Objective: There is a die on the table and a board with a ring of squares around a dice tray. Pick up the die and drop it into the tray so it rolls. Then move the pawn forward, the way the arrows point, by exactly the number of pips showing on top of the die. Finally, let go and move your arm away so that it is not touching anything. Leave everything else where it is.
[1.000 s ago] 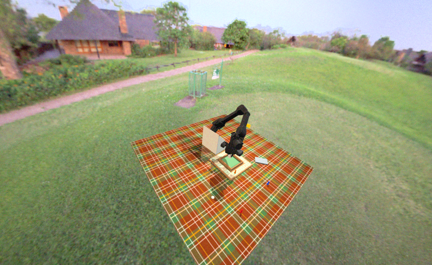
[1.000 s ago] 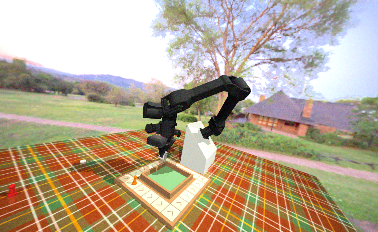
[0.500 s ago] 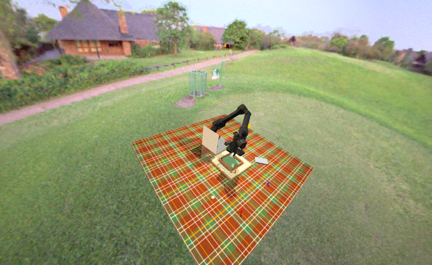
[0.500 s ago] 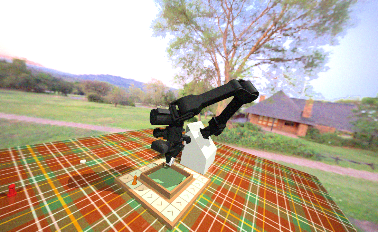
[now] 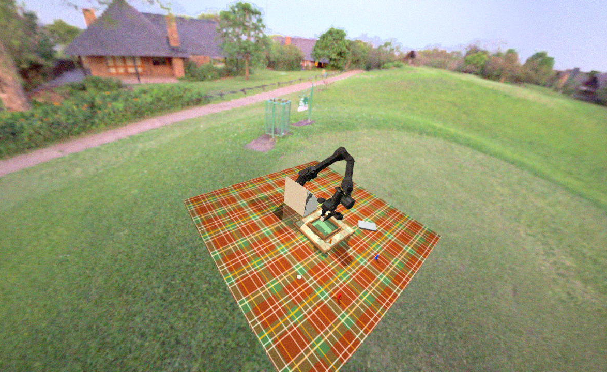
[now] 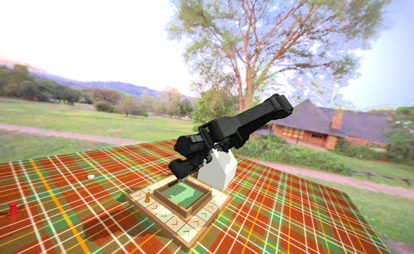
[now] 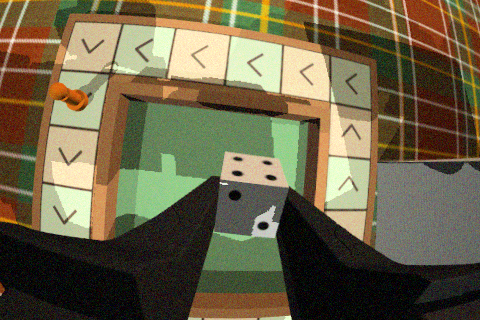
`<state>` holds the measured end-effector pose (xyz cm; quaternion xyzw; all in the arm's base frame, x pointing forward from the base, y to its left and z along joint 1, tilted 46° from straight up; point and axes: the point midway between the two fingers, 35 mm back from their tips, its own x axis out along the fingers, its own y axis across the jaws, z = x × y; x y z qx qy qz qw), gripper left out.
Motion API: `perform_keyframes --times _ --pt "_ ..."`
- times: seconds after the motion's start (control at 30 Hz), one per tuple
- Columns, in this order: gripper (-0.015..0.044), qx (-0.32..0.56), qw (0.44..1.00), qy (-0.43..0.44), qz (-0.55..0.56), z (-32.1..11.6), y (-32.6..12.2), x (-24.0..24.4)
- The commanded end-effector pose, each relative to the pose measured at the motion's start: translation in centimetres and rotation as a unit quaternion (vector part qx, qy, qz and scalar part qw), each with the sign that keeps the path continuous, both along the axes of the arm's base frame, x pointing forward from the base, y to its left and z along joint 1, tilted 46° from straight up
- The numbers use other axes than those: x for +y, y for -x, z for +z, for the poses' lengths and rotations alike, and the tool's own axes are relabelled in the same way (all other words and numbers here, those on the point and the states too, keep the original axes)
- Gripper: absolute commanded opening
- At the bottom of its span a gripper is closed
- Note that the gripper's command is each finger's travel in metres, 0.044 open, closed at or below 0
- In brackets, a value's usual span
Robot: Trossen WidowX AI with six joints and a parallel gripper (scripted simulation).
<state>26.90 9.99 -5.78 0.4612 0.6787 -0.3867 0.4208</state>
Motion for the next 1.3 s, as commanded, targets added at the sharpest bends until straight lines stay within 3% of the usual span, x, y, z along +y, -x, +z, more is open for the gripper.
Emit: perform_keyframes --times 0.0,0.3,0.4,0.57,1.13,1.27 --pt "0.0 -0.019 0.998 0.061 0.002 -0.1 0.1 0.0" --pt "0.0 -0.089 0.979 0.181 -0.003 -0.1 0.1 0.0" --pt "0.0 -0.091 0.979 0.183 -0.003 0.2 0.0 0.0" --pt "0.0 -0.092 0.979 0.183 -0.003 4.8 -1.4 -0.2" --pt "0.0 -0.094 0.979 0.18 -0.007 4.7 -1.3 -0.2" --pt "0.0105 -0.094 0.979 0.18 -0.007 4.7 -1.3 -0.2"
